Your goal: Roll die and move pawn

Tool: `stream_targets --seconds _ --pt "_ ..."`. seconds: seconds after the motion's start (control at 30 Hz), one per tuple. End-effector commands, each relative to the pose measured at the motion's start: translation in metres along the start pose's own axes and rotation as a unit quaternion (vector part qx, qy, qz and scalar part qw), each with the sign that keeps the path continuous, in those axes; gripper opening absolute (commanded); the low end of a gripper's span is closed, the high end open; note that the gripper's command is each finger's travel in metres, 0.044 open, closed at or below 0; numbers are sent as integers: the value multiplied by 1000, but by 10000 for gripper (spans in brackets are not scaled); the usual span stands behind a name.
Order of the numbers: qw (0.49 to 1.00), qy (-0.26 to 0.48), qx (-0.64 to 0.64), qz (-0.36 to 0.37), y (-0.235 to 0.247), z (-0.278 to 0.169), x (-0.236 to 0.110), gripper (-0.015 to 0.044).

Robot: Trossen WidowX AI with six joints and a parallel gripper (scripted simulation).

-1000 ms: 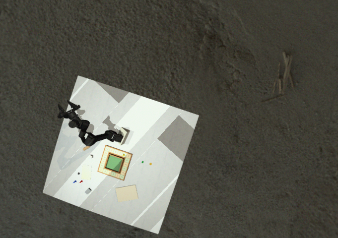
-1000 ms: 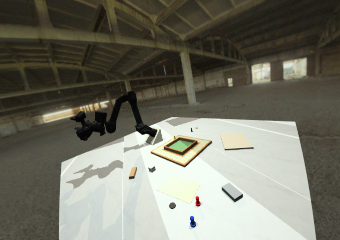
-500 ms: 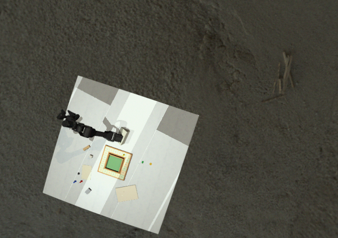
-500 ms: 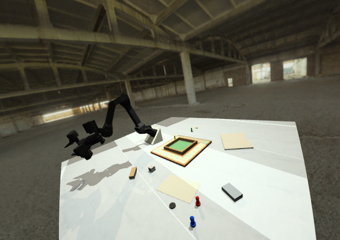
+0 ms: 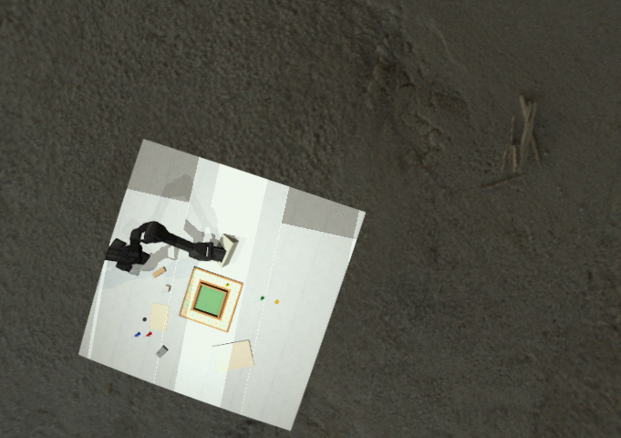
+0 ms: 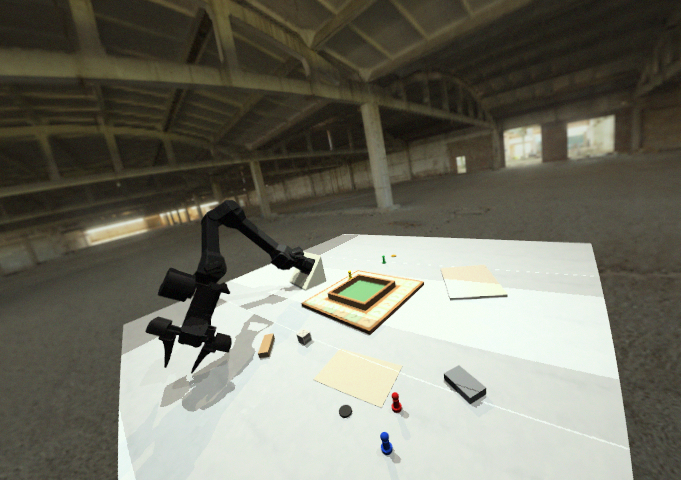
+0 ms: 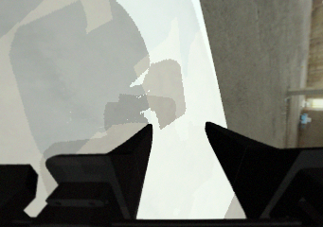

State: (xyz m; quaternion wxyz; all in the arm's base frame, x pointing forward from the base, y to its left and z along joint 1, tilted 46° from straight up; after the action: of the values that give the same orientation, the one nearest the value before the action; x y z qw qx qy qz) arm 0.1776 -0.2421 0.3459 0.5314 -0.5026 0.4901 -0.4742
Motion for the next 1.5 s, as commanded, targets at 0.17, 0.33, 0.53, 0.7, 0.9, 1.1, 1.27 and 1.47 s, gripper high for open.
stream_targets --seconds 0.17,0.33,0.53,0.7,0.9,1.1,1.27,1.47 --pt "990 -84 4 116 28 64 -27 275" --pt "974 -109 -9 197 50 96 -51 275" --pt "938 -86 -70 330 77 132 -106 275" --pt "920 -32 -170 351 111 143 -158 275" --pt "920 -30 -175 350 112 142 -160 275" --pt "920 -30 -175 350 122 141 -148 275" --pt "920 -30 -174 350 125 141 -144 275" --pt "920 -30 -174 350 132 141 -137 275"
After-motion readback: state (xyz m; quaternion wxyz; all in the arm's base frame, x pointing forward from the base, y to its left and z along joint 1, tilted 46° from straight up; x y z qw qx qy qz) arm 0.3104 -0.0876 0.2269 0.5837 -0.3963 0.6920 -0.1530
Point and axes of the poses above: the point midway between the two fingers, 35 mm back from their tips, its own x axis out along the fingers, its own y axis across the jaws, z = x × y, the point moved 10 cm from there along -x, back along the fingers, and after that the axes turned 15 degrees about -x, right-handed, at the moved point
